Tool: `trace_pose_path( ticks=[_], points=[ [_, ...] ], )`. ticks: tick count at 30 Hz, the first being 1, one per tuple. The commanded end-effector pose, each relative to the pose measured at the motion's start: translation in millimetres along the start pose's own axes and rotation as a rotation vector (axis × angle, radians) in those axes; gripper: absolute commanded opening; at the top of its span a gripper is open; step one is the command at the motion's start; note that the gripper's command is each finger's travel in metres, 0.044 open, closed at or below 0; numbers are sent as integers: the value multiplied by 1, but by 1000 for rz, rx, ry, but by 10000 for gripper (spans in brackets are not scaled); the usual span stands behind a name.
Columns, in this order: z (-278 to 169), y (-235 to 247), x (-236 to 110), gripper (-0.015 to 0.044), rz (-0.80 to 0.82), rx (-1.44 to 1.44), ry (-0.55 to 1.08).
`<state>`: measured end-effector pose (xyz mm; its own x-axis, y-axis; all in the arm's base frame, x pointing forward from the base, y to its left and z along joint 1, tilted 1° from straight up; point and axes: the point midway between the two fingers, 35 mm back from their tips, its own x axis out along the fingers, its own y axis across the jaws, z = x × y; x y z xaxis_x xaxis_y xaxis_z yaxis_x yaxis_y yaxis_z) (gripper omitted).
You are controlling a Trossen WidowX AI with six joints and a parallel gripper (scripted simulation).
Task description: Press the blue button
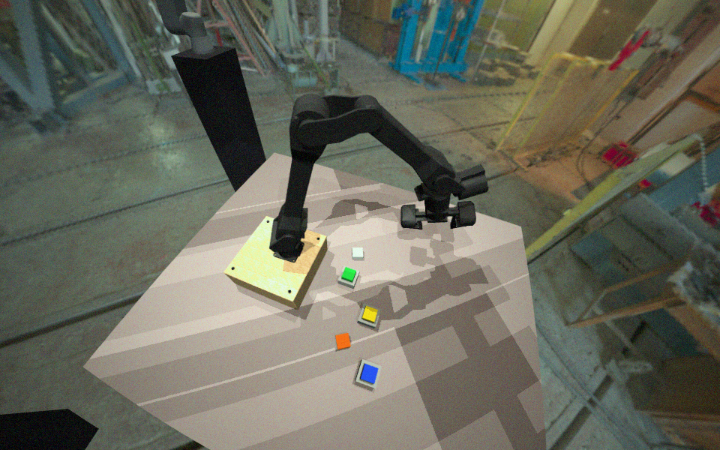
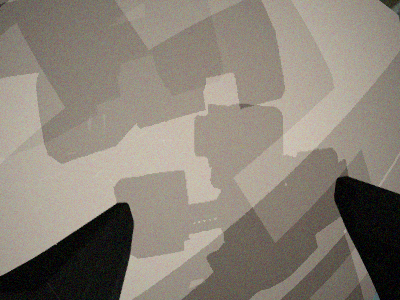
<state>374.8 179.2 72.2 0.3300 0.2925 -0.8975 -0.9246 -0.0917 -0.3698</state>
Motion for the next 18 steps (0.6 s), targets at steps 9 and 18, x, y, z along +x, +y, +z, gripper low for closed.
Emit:
trace_pose_path(
  ticks=[9, 18],
  points=[
    [-207, 5, -56, 400, 40, 847, 284],
    [-331, 77, -128, 400, 47, 1516, 460]
  ],
)
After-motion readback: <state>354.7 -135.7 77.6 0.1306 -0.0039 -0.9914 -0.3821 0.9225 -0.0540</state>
